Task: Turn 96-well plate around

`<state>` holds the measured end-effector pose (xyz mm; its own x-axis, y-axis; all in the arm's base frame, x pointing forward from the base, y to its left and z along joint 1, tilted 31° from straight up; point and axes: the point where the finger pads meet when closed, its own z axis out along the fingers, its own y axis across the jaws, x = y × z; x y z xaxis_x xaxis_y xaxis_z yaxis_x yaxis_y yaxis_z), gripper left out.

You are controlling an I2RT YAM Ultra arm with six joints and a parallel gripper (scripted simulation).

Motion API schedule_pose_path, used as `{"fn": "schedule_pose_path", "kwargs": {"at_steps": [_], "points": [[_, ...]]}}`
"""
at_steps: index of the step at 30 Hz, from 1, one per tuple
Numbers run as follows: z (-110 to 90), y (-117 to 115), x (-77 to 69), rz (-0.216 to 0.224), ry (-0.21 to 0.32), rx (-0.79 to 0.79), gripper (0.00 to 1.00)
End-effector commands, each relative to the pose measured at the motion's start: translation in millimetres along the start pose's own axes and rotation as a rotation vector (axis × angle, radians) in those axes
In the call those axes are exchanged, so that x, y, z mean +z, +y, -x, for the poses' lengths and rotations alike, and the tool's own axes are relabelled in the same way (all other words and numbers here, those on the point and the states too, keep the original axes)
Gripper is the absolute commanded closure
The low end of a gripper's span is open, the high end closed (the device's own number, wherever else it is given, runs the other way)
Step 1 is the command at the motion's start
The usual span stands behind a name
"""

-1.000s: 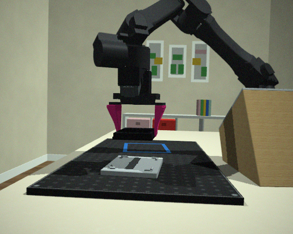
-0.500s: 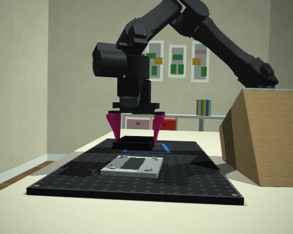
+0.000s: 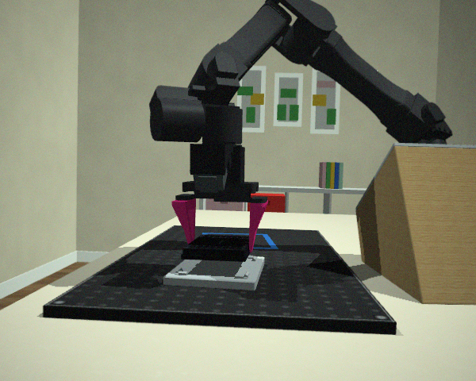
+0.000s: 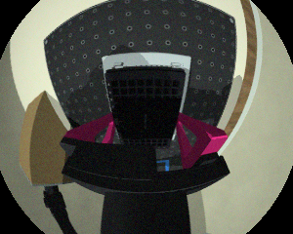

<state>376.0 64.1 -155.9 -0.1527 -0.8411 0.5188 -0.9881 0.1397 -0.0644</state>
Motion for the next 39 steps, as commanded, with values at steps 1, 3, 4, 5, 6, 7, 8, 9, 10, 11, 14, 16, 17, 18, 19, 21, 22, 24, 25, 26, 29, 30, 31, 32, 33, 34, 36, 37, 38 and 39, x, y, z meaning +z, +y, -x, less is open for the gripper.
{"fn": "schedule_pose_path", "kwargs": {"at_steps": [1,3,4,5,6,7,8,9,10,11,14,16,17,18,19,21,22,24,25,26,29,30,31,32,33,34,36,37,38,39], "points": [[3.7,-6.1,-2.7,-0.024,-0.015,0.003,1.0],[3.7,-6.2,0.7,-0.024,-0.015,0.003,1.0],[3.8,-6.3,2.3,-0.024,-0.015,0.003,1.0],[3.8,-6.4,4.0,-0.024,-0.015,0.003,1.0],[3.8,-6.4,4.0,-0.024,-0.015,0.003,1.0],[3.8,-6.4,4.0,-0.024,-0.015,0.003,1.0],[3.8,-6.4,4.2,-0.024,-0.015,0.003,1.0],[3.8,-6.4,4.2,-0.024,-0.015,0.003,1.0],[3.7,-6.4,4.1,-0.024,-0.015,0.003,1.0],[3.7,-6.3,4.2,-0.024,-0.015,0.003,1.0],[3.5,-6.1,4.5,-0.024,-0.015,0.003,1.0],[3.3,-6.0,4.9,-0.024,-0.015,0.003,1.0],[3.2,-5.9,5.0,-0.024,-0.015,0.003,1.0],[3.1,-5.9,5.2,-0.024,-0.015,0.003,1.0],[3.1,-5.9,5.4,-0.024,-0.015,0.003,1.0],[2.9,-5.8,5.7,-0.024,-0.015,0.003,1.0],[2.8,-5.7,5.9,-0.024,-0.015,0.003,1.0],[2.8,-5.7,5.9,-0.024,-0.015,0.003,1.0],[2.7,-5.7,6.1,-0.024,-0.015,0.003,1.0],[2.7,-5.6,6.2,-0.024,-0.015,0.003,1.0],[2.5,-5.5,6.7,-0.024,-0.015,0.003,1.0],[2.4,-5.5,6.9,-0.024,-0.015,0.003,1.0],[2.4,-5.5,7.1,-0.024,-0.015,0.003,1.0],[2.3,-5.5,7.3,-0.024,-0.015,0.003,1.0],[2.3,-5.4,7.4,-0.024,-0.015,0.003,1.0],[2.2,-5.4,7.6,-0.024,-0.015,0.003,1.0],[2.2,-5.4,7.9,-0.024,-0.015,0.003,1.0],[2.1,-5.4,8.1,-0.024,-0.015,0.003,1.0],[2.1,-5.3,8.3,-0.024,-0.015,0.003,1.0],[2.0,-5.3,8.4,-0.024,-0.015,0.003,1.0]]}}
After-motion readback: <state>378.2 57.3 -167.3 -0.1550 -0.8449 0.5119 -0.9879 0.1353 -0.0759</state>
